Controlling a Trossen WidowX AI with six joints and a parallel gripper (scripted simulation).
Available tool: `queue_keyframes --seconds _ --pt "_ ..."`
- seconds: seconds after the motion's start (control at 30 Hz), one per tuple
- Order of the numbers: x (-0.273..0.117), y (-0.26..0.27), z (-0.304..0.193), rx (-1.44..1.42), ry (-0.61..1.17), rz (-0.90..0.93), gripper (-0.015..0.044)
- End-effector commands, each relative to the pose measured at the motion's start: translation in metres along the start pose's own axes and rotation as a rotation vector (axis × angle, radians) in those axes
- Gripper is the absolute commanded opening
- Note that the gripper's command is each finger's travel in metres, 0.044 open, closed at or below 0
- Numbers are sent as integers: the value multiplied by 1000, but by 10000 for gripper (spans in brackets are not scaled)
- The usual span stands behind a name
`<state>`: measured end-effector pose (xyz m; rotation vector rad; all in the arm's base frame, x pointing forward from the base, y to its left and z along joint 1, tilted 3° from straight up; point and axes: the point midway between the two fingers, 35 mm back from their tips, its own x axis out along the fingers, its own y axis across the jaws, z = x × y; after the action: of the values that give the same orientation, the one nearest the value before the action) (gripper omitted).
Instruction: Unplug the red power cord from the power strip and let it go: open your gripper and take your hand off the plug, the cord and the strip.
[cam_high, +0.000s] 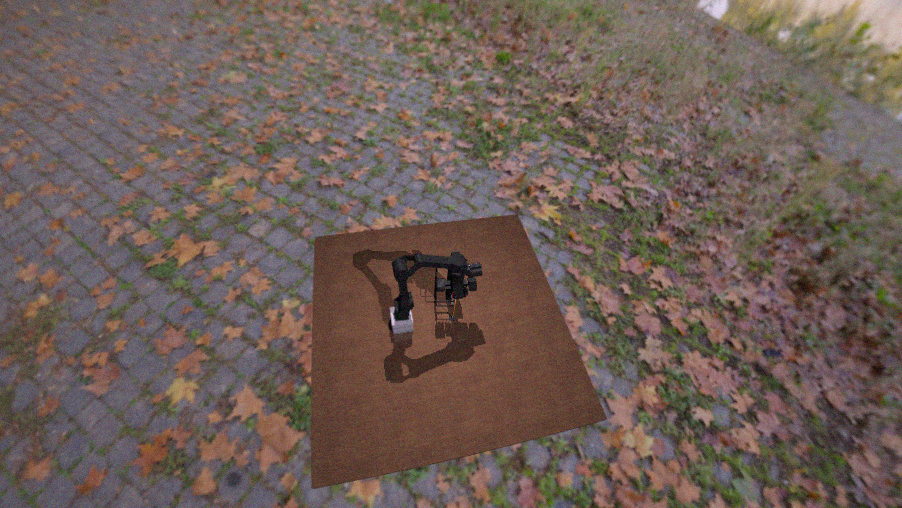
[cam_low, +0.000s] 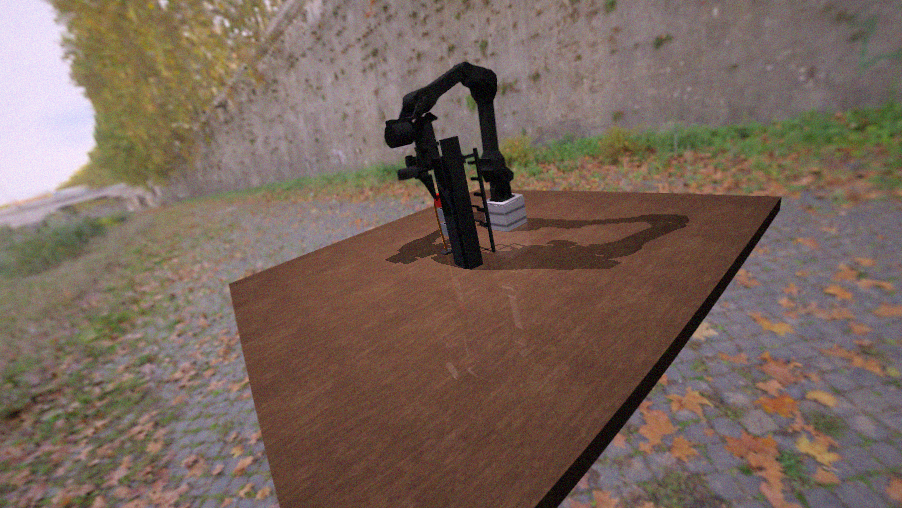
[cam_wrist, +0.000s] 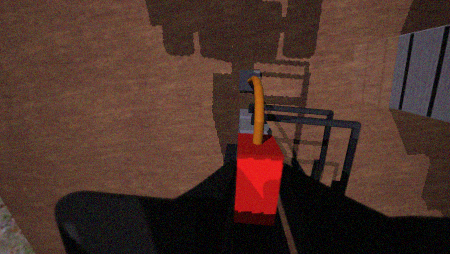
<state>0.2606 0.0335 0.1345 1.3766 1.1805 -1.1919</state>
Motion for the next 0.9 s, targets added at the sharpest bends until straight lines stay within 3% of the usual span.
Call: queue_keyframes --seconds 0.0,0.53,0.87 --pt "-1 1 21 15 -39 3 0" --pt "-2 -1 47 17 -44 2 0" --pt "-2 0 38 20 -45 1 263"
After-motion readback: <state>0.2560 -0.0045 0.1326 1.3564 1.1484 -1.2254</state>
